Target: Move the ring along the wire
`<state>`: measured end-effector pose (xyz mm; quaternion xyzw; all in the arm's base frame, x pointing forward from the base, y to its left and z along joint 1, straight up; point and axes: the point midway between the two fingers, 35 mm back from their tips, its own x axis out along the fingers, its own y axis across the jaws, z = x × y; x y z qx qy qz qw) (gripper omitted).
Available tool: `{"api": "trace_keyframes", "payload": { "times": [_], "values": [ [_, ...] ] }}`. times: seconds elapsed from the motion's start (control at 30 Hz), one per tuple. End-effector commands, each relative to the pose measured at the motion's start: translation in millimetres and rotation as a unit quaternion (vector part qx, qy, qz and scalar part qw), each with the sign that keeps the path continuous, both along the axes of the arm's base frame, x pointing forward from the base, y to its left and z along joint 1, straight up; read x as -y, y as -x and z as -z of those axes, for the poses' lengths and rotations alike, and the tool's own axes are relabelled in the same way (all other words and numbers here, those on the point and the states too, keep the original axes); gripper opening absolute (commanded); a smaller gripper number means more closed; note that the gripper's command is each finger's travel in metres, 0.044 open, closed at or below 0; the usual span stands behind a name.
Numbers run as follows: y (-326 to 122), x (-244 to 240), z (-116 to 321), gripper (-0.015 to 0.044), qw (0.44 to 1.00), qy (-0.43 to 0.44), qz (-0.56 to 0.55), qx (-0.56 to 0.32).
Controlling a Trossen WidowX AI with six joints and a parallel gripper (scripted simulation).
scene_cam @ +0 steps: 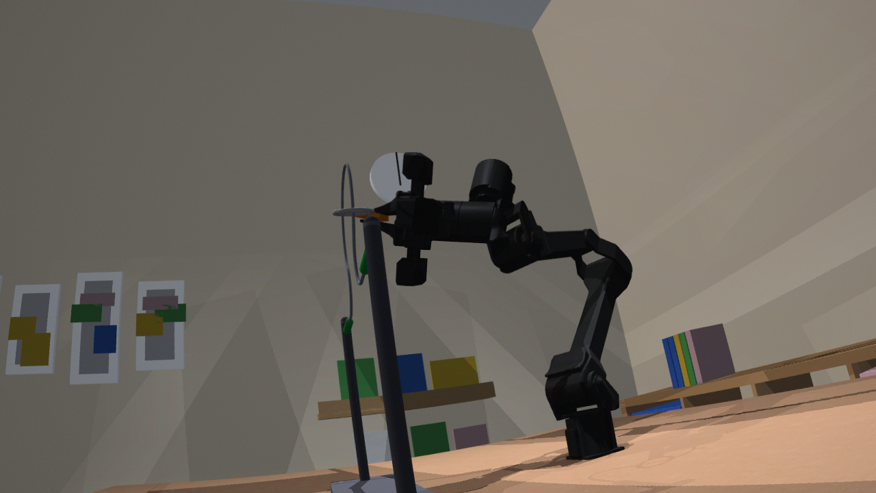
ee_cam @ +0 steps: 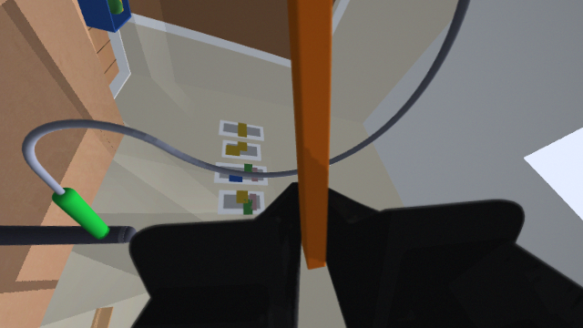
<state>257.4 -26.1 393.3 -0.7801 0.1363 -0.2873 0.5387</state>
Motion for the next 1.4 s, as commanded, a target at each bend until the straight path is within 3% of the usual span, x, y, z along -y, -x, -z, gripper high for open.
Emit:
{"api": "trace_keyframes", "payload": {
  "times": [0.0, 0.67, 1.37],
  "values": [
    [0, 0, 1, -0.015, 1.0, 0.024, 0.001, -0.004],
    [0, 2, 3, -0.015, 0.995, 0.101, 0.003, -0.009],
    [9, 18, 43, -0.015, 0.999, -0.009, 0.043, 0.013]
  ]
}}
